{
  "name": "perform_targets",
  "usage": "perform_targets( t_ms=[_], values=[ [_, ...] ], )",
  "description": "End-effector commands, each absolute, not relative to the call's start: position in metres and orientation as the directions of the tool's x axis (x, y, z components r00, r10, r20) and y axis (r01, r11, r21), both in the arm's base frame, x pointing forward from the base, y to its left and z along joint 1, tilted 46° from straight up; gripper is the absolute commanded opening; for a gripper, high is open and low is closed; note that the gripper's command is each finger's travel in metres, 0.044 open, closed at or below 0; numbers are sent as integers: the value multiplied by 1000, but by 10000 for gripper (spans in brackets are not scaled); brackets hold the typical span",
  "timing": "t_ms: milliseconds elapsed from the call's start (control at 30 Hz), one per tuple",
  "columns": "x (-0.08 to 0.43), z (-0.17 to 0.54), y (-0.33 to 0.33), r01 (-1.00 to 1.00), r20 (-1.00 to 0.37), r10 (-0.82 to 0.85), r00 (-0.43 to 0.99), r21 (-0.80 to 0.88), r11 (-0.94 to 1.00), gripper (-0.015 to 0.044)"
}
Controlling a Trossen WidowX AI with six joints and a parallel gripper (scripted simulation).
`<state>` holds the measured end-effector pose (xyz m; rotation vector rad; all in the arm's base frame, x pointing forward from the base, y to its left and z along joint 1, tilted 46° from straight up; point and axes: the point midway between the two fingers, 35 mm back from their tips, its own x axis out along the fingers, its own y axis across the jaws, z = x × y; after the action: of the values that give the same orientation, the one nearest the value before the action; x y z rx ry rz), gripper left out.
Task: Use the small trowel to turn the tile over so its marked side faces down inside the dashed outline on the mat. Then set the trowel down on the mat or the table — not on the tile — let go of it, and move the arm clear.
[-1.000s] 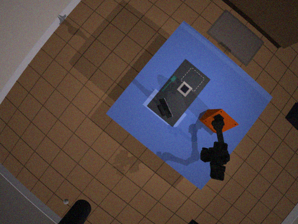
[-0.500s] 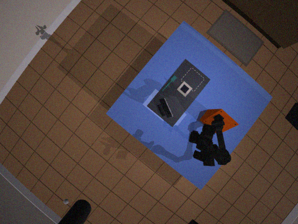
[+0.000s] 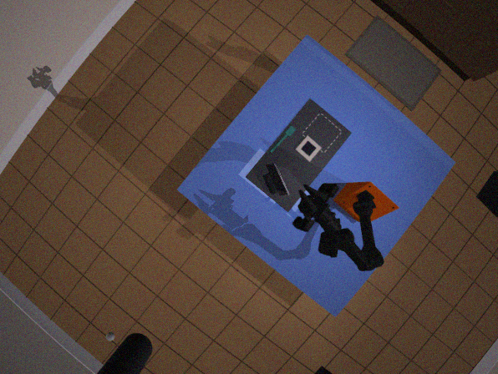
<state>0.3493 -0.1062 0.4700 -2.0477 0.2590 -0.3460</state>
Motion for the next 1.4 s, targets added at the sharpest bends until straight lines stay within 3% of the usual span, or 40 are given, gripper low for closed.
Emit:
perform_targets(
  t_ms=[0,333,633,1033,1367],
  values=[
    [374,453,-96,-89,47,-257,965,-866,-492,100],
    [434,390,-59,-207,-210,-56,976,-823,-529,100],
    [469,330,-20,-279,-422,129,897,-769,-575,100],
    [490,248,33,-329,-644,368,671,-703,-631,100],
    [488,184,79,-353,-736,544,402,-673,-650,100]
  ],
)
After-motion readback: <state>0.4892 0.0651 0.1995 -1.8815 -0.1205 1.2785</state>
